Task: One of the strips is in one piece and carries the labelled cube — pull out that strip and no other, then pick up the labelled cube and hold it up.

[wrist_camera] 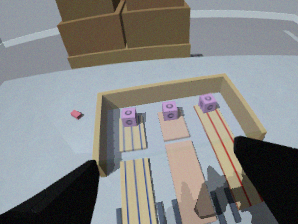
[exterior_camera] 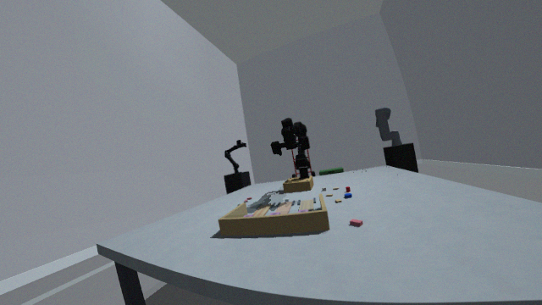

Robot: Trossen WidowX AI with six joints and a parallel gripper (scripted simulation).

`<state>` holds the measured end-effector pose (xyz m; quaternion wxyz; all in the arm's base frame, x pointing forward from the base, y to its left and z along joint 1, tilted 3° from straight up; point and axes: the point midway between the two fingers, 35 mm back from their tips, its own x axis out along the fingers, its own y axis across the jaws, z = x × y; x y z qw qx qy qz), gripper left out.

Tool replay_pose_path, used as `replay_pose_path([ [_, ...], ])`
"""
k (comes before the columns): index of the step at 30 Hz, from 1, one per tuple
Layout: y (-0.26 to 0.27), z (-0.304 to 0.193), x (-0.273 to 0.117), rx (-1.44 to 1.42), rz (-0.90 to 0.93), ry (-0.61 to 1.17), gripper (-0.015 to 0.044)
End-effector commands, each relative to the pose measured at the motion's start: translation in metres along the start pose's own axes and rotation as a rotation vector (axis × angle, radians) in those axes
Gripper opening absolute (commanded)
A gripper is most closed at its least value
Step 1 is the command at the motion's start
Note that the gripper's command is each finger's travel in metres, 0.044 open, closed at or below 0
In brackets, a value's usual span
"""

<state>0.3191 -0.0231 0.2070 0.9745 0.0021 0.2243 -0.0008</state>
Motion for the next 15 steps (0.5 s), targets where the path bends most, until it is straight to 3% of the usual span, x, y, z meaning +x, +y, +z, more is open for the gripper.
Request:
replay_pose_path([
  [1, -0.0273, -0.0297, -0.0018, 0.095, -0.108, 0.087, 0.04],
  [12, -0.0273, -0.0297, -0.0018, 0.095, -0.108, 0.087, 0.04],
  [15, -0.0337, -0.0275, 0.0055, 0.079, -0.117, 0.145, 0.0321],
])
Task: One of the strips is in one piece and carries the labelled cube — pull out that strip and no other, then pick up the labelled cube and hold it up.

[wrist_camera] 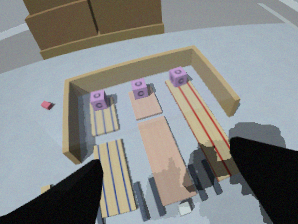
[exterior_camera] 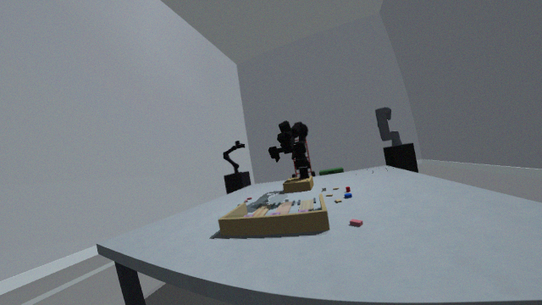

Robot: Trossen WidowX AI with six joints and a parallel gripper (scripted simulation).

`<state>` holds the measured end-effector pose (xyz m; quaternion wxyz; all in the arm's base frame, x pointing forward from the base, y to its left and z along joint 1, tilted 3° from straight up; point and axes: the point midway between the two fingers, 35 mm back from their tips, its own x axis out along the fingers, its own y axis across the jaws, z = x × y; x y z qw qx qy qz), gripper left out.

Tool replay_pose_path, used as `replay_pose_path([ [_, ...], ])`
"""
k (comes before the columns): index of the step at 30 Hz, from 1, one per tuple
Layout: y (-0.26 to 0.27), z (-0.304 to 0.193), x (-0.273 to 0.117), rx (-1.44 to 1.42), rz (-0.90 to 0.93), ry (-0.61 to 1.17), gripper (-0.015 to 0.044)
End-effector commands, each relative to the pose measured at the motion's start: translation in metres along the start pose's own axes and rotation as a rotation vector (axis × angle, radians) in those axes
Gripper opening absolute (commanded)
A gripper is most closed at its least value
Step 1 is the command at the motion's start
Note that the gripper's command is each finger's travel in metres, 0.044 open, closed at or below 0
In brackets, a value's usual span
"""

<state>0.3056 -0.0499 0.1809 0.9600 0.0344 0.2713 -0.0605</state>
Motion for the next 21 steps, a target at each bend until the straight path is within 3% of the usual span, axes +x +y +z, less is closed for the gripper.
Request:
replay_pose_path([
  [1, -0.01, 0.005, 0.012, -0.025, -0.025, 0.085, 0.0295],
  [12, -0.06, 0.006, 0.076, -0.132, -0.036, 0.525, 0.0006],
  [21, -0.106, -0.028, 0.125, -0.174, 0.061, 0.876, 0.0],
])
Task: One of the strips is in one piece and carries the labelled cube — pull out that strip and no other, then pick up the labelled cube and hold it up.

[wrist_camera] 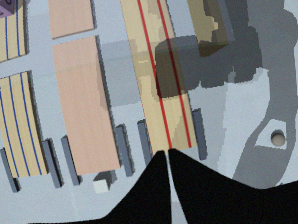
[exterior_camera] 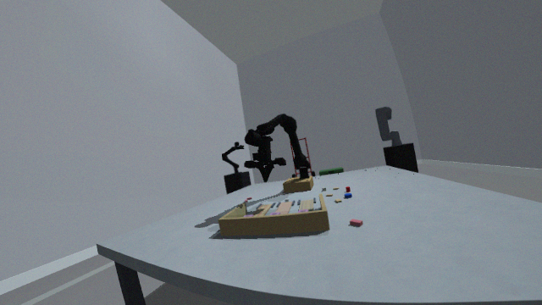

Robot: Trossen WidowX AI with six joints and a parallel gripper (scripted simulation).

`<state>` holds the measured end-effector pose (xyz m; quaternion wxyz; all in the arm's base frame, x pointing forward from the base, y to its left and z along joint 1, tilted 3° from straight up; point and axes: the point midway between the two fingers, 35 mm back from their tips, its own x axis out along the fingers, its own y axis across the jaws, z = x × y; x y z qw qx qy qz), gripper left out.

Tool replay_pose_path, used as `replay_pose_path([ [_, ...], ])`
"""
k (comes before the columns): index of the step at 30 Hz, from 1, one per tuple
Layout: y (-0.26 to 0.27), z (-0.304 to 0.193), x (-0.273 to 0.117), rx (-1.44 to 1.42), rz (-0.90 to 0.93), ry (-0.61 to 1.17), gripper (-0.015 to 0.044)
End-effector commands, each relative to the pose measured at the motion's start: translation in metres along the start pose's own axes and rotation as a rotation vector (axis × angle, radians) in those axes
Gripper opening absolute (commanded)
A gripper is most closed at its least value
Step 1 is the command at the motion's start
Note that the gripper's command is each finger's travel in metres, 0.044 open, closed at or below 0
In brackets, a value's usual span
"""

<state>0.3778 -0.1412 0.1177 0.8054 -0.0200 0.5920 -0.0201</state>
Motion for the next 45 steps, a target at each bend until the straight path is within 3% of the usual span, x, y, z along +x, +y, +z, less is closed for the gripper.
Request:
replay_pose_path([
  [1, -0.025, -0.005, 0.036, -0.043, 0.066, 0.189, 0.0],
  [45, -0.021, -0.018, 0.097, -0.048, 0.074, 0.211, 0.0],
])
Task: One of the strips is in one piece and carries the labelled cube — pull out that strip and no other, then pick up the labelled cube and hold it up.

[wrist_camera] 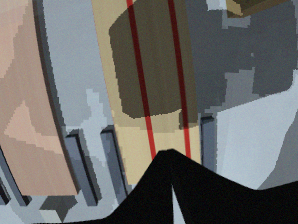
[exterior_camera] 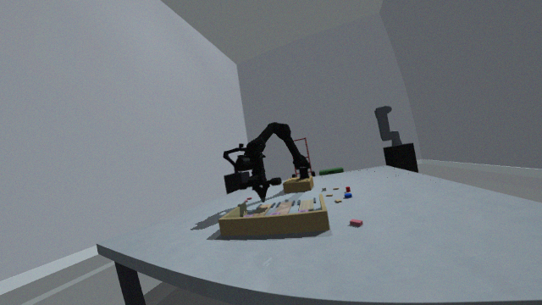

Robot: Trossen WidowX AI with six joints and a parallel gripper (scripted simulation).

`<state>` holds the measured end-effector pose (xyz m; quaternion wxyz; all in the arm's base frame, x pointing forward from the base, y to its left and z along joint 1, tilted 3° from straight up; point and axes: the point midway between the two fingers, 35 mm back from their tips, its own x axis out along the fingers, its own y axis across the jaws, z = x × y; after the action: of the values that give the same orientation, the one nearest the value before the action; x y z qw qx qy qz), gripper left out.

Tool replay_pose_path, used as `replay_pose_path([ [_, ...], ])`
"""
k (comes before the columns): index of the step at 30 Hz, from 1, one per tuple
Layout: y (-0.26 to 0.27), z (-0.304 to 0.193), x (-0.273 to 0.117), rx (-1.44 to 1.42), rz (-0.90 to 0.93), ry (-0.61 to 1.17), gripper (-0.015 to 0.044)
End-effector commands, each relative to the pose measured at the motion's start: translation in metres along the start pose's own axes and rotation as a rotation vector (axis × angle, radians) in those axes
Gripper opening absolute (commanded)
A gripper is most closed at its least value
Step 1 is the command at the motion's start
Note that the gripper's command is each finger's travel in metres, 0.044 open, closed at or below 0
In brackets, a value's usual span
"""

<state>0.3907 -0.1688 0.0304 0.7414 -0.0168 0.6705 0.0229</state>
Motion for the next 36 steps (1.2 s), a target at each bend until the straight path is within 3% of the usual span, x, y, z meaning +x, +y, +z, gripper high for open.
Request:
replay_pose_path([
  [1, 0.001, -0.003, 0.011, 0.003, 0.001, 0.01, 0.0],
  [36, 0.002, -0.004, 0.022, 0.003, 0.001, 0.01, 0.0],
])
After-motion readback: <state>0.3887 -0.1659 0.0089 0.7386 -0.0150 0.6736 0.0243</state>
